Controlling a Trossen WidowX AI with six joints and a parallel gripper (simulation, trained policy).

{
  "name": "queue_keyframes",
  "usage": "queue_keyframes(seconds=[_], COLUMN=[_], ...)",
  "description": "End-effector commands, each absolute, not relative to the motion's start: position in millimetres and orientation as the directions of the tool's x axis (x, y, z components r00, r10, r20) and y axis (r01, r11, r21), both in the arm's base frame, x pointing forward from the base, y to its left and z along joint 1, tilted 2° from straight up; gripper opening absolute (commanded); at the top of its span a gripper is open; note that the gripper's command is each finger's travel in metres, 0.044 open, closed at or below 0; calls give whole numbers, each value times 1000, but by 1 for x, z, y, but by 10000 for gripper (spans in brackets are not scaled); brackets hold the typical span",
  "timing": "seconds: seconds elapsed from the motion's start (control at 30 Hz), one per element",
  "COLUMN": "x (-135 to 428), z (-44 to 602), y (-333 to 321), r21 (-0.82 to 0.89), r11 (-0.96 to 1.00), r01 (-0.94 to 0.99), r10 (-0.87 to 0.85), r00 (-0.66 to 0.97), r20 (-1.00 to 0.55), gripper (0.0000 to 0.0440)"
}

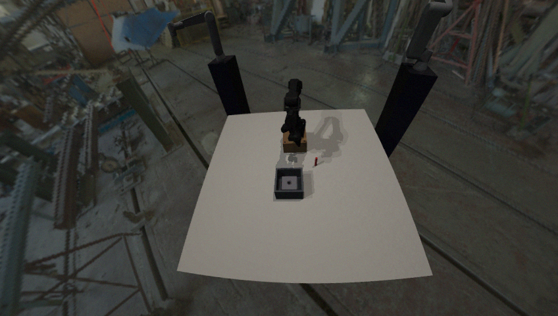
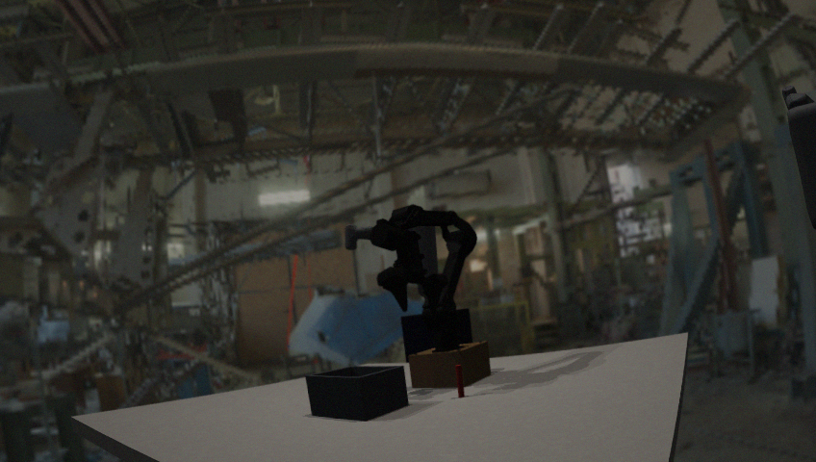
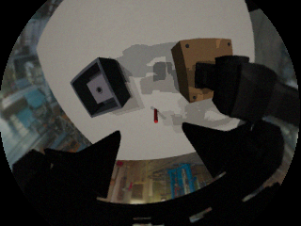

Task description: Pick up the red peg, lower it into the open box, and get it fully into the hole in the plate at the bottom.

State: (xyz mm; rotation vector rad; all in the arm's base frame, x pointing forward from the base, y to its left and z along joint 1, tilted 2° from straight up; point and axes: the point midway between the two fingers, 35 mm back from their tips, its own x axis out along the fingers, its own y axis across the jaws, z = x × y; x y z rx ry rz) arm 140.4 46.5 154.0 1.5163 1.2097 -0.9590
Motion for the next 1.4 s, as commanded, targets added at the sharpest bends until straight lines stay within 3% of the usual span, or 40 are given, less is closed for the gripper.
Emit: queue_keyframes(seconds=[0.0, 0.57, 1.37], x=[141, 141, 159], z=[143, 84, -10], y=[50, 85, 134], r21=[128, -58, 21], r11=[-51, 156, 380], r01=[990, 986, 925], r10=[200, -14, -30], r00=[136, -57, 35], r20=[-970, -998, -999], gripper=[440, 440, 440])
